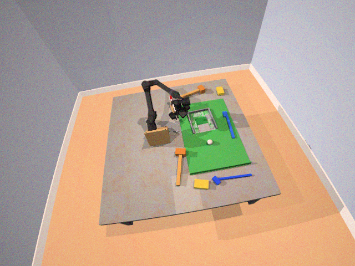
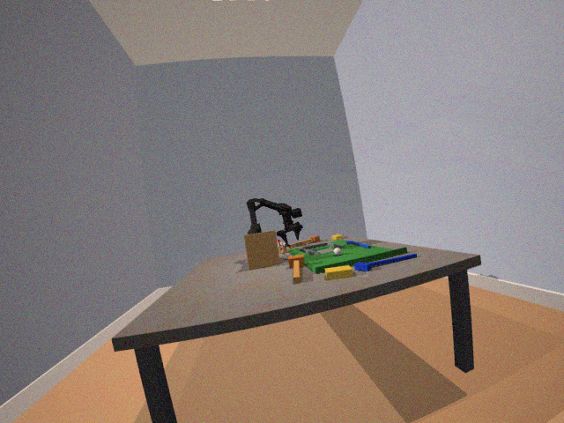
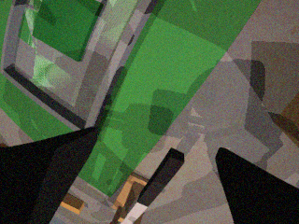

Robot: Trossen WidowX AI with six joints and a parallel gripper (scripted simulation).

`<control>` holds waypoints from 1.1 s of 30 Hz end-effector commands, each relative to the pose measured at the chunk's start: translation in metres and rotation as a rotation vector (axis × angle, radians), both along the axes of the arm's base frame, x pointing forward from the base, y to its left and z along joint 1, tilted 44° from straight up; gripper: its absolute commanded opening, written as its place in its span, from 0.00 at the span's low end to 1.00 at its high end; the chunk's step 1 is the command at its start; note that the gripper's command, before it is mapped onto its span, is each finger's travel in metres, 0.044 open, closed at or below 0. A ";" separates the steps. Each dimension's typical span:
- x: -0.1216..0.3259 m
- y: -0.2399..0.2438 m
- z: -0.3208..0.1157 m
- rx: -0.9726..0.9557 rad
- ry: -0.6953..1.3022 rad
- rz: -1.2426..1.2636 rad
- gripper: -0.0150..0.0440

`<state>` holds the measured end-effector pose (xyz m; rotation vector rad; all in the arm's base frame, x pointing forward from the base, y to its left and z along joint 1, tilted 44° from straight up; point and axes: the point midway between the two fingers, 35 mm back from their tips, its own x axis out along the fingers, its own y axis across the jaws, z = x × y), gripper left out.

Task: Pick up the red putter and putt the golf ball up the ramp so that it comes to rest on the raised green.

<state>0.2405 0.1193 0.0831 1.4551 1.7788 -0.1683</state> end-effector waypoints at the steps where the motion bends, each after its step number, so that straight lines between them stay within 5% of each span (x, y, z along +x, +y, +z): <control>1: -0.030 0.020 0.041 0.138 0.332 -0.054 1.00; 33: -0.035 0.052 0.007 0.140 0.332 -0.054 1.00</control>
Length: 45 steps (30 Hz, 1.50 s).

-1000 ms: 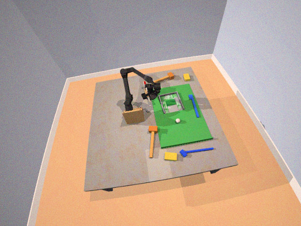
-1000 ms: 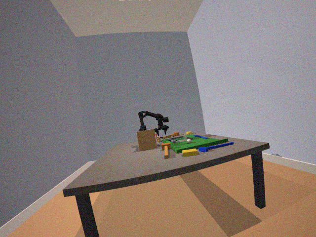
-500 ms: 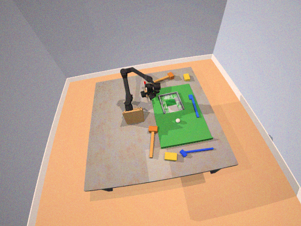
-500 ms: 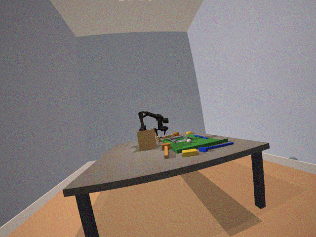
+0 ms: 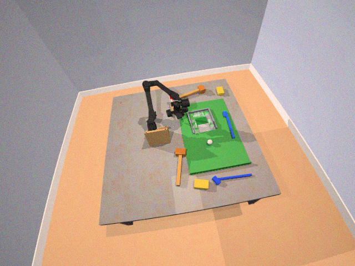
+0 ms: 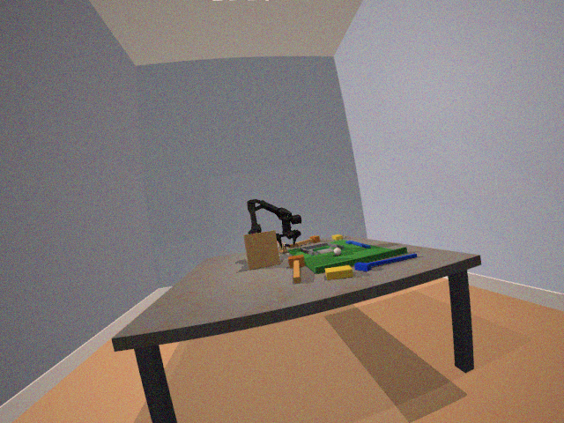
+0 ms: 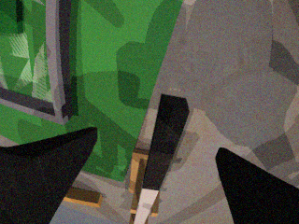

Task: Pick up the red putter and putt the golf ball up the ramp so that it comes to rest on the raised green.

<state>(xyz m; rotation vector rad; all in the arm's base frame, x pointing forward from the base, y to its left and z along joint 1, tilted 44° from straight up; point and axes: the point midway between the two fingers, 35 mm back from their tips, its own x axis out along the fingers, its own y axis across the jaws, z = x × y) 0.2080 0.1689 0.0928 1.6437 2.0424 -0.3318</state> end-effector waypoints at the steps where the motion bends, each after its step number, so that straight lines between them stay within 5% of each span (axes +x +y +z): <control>1: -0.002 0.003 -0.003 0.006 0.010 -0.002 1.00; 20: -0.004 0.019 -0.019 0.007 0.010 -0.002 1.00; 35: -0.002 0.018 -0.017 0.006 -0.001 -0.001 0.33; 45: 0.000 0.015 -0.014 0.003 -0.002 -0.002 0.25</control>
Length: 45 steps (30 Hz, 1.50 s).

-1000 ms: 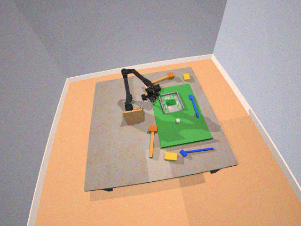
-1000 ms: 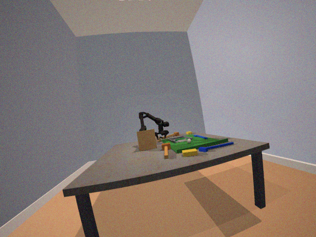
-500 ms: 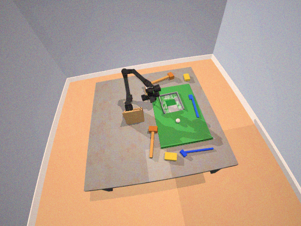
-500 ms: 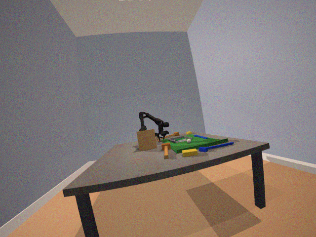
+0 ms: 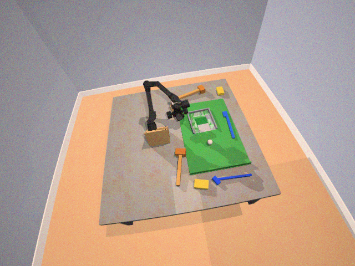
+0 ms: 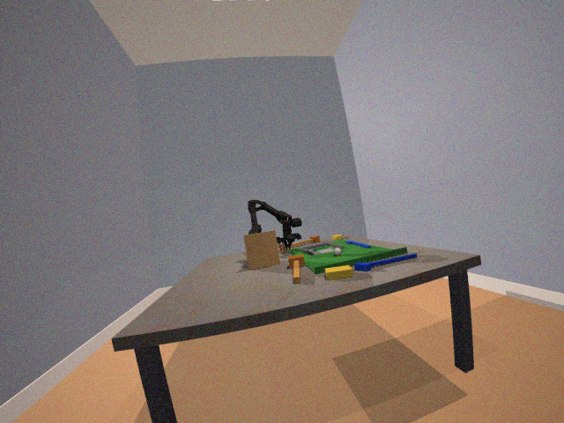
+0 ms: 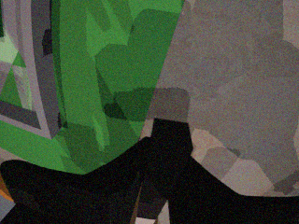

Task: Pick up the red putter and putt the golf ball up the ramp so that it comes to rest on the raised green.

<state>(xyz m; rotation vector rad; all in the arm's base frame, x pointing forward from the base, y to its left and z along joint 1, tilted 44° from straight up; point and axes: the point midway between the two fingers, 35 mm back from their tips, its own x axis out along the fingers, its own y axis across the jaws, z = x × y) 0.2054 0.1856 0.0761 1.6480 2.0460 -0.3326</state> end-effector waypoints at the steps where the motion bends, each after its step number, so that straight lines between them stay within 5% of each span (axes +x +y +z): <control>1: 0.003 -0.004 0.004 -0.002 -0.006 -0.001 0.25; 24: 0.010 -0.069 0.071 -0.003 -0.002 0.000 0.25; 45: 0.075 -0.139 0.008 -0.178 0.362 -0.328 0.25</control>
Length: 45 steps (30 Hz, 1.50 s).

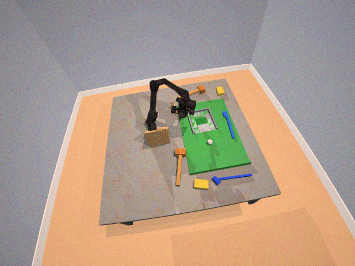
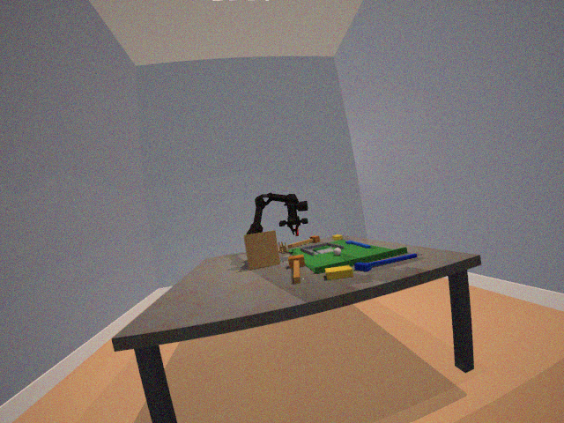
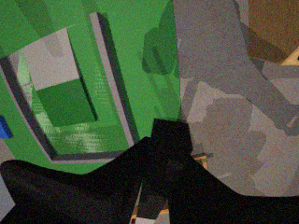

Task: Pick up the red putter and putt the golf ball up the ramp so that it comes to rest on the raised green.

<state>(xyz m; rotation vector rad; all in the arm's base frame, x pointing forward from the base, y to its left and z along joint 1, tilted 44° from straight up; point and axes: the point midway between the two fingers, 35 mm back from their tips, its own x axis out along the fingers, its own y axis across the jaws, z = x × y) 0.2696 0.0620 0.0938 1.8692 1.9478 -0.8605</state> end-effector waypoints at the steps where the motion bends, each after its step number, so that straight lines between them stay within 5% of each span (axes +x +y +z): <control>1: 0.013 -0.021 -0.013 -0.034 0.062 -0.075 0.25; 24: 0.038 -0.123 -0.093 -0.164 0.429 -0.429 0.25; 45: 0.015 -0.217 -0.191 -0.269 0.866 -0.801 0.25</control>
